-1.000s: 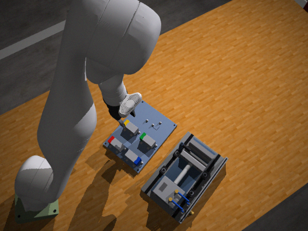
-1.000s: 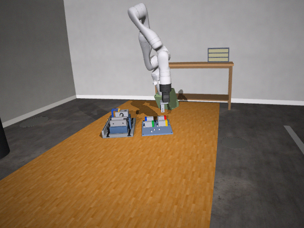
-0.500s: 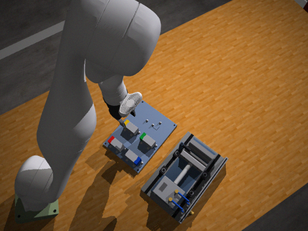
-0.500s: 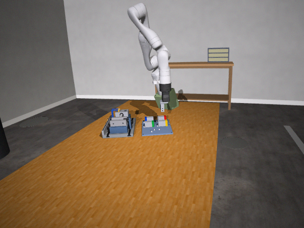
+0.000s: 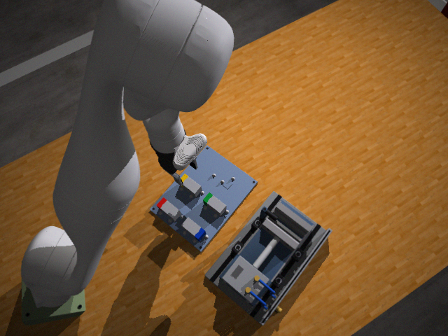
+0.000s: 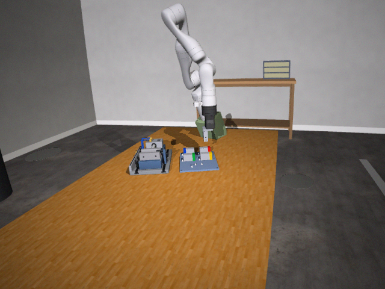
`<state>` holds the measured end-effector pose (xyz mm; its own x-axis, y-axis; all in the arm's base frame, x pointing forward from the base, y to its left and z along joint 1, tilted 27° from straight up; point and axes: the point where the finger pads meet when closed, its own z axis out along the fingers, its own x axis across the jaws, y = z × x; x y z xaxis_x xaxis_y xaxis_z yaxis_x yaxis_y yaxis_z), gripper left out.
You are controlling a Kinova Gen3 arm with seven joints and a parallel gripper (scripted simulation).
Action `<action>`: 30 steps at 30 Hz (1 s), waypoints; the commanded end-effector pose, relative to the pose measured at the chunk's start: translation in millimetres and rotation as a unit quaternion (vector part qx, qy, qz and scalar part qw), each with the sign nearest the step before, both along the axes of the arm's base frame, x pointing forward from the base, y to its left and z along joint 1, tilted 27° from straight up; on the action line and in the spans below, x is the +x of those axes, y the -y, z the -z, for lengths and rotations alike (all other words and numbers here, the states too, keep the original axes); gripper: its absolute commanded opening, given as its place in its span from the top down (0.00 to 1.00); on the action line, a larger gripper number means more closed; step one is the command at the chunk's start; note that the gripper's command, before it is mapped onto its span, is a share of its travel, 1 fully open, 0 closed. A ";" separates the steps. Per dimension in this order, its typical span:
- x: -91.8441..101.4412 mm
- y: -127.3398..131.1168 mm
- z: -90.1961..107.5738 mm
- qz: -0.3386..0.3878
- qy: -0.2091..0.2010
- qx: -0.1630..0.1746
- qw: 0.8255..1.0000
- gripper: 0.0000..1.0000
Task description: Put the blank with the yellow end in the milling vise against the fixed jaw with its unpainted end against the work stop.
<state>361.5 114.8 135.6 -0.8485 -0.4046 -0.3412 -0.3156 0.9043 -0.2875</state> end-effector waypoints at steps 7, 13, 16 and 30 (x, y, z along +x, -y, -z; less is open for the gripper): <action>4.4 0.9 8.3 0.000 0.001 0.001 1.000 0.00; 9.6 2.6 19.0 0.000 0.001 0.001 1.000 0.00; 12.1 3.4 24.4 0.000 0.001 0.001 1.000 0.00; 26.2 7.5 52.3 0.000 0.002 0.002 1.000 0.00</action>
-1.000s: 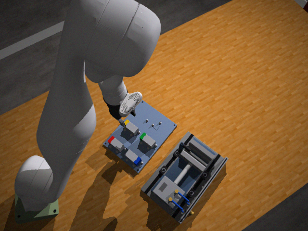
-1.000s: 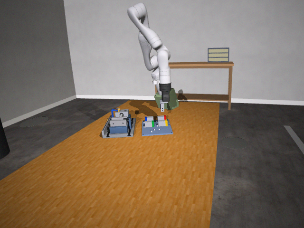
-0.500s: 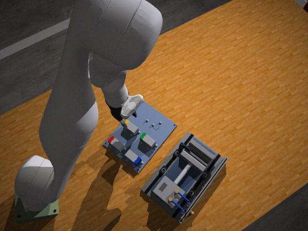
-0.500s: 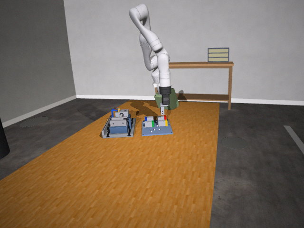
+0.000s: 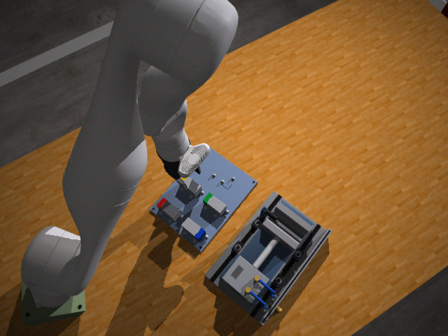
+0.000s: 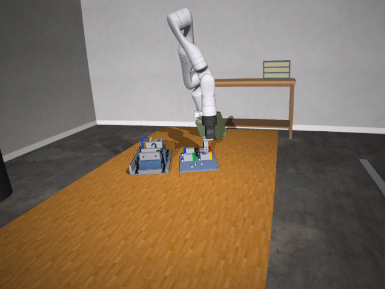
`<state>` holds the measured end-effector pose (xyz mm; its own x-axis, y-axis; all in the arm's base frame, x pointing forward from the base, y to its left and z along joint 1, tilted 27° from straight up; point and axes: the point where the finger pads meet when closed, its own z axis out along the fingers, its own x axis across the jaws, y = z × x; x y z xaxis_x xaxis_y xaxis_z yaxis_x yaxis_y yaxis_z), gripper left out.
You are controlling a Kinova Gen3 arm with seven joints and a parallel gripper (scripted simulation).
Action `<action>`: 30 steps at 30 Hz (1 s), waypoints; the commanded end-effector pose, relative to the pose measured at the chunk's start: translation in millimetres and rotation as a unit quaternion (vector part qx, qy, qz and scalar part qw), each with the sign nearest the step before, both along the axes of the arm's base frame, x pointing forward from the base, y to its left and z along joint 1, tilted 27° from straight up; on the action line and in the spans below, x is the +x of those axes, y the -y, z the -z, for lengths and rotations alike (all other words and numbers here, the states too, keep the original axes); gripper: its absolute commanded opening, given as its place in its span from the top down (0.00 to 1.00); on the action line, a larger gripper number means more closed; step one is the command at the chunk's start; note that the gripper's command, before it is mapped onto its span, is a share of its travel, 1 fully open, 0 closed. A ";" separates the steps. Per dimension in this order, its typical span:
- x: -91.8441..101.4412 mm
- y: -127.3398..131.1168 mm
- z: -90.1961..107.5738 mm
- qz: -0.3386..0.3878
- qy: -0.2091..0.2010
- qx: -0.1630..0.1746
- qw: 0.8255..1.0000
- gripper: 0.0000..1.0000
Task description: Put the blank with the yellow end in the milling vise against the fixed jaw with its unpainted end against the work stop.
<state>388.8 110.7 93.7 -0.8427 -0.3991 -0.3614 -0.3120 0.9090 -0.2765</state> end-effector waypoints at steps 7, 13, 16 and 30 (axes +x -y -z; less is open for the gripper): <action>5.0 3.2 15.9 0.000 -0.003 -0.003 1.000 0.00; 5.6 5.4 24.0 0.000 -0.005 -0.005 1.000 0.00; 5.8 6.6 28.1 0.000 -0.006 -0.006 1.000 0.00; 5.7 7.1 30.2 0.000 -0.006 -0.007 1.000 0.00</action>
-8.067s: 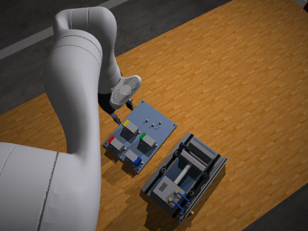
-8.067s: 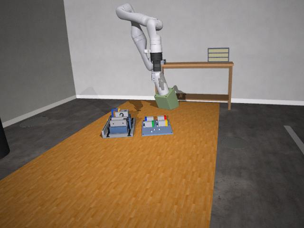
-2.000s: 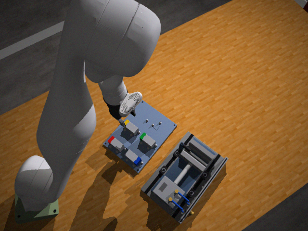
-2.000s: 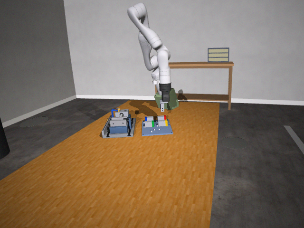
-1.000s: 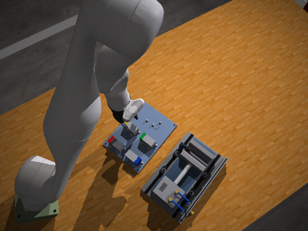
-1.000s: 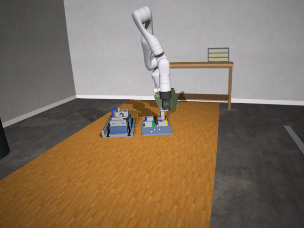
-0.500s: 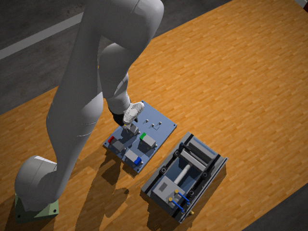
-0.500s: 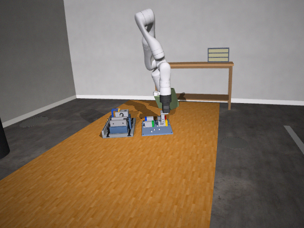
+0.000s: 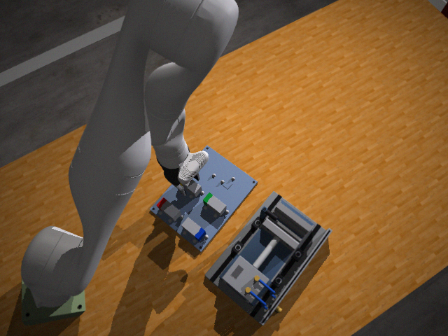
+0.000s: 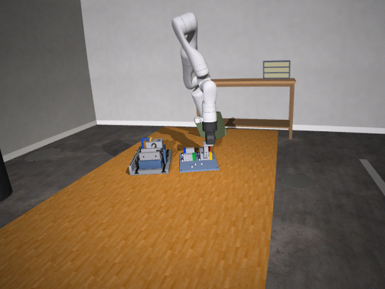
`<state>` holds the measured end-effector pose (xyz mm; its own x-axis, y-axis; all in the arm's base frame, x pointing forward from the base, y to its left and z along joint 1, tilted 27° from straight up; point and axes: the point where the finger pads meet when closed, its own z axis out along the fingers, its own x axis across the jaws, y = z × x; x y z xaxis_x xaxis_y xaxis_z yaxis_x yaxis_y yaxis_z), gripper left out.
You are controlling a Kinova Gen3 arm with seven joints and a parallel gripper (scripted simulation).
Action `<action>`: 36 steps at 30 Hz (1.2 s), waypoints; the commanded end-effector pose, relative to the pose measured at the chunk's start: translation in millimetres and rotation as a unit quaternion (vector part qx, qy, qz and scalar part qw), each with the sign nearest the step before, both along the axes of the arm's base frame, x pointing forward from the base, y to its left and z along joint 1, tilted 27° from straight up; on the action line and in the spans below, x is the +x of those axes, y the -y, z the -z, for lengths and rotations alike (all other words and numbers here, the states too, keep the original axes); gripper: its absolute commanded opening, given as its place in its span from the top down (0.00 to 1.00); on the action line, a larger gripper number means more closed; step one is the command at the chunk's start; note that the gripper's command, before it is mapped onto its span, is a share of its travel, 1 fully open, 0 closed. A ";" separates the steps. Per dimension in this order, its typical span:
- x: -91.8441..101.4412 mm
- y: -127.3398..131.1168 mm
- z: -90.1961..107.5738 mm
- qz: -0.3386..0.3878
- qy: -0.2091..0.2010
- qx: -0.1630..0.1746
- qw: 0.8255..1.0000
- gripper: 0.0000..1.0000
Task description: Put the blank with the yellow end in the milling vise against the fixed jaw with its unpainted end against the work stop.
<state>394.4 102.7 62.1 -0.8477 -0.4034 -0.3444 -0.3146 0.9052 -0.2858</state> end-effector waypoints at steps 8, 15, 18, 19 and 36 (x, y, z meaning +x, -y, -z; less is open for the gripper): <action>-2.0 -0.3 -3.1 0.000 0.000 -0.001 1.000 0.00; -2.3 -0.5 -4.4 0.000 -0.001 -0.001 1.000 0.00; -2.4 -0.9 -5.5 0.000 -0.001 -0.001 1.000 0.00; -2.4 -1.0 -5.9 0.000 -0.001 -0.001 1.000 0.00; -2.9 -2.1 -9.4 0.000 -0.001 -0.001 1.000 0.00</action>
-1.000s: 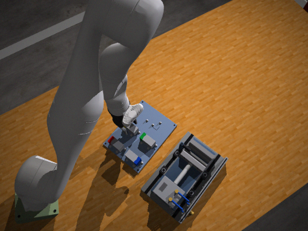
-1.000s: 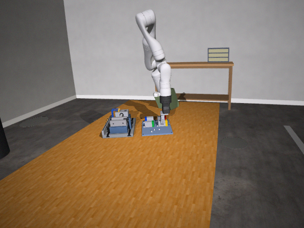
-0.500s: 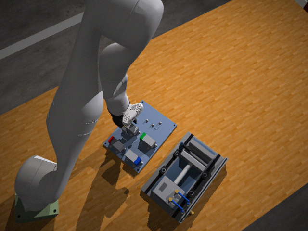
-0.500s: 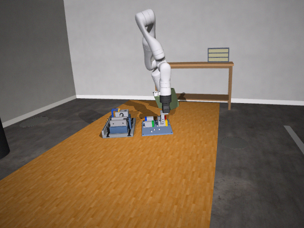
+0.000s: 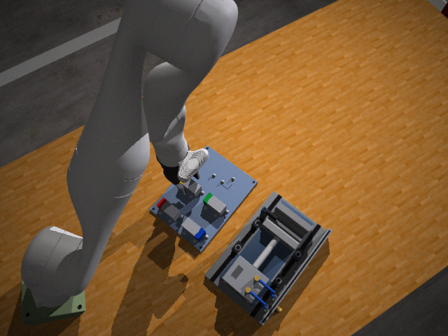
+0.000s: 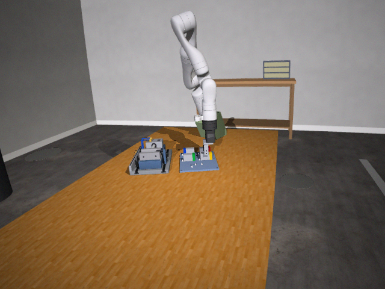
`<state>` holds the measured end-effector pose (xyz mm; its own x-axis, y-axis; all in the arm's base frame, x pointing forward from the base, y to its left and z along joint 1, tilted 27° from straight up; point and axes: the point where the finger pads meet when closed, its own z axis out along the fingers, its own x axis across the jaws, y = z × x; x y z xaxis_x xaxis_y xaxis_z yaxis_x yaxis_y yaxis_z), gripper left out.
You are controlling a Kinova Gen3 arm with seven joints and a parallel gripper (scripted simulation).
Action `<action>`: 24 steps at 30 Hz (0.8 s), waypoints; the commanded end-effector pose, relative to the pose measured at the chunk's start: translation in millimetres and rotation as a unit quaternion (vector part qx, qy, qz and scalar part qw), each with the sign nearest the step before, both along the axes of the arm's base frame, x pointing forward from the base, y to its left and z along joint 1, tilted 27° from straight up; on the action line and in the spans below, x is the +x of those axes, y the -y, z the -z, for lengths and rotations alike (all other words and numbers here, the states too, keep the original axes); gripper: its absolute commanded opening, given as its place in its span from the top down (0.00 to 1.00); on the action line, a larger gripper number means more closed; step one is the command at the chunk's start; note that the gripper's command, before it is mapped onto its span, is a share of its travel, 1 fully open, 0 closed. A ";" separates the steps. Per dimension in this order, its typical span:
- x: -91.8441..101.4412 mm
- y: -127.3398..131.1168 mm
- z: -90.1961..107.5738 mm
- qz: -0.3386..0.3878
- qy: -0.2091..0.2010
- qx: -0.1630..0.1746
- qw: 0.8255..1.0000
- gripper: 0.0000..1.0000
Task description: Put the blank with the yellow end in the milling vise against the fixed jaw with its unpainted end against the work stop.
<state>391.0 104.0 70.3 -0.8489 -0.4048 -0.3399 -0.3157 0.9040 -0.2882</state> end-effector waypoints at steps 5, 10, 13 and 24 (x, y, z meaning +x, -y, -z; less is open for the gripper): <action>0.6 -1.2 -2.4 0.000 0.001 0.001 1.000 0.00; 0.3 -1.2 -2.3 0.000 0.001 0.001 1.000 0.00; 0.3 -1.3 -2.7 0.000 0.001 0.001 1.000 0.00; 0.4 -1.6 -3.8 0.000 0.001 0.001 1.000 0.00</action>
<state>391.2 105.1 73.4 -0.8484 -0.4045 -0.3415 -0.3155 0.9044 -0.2874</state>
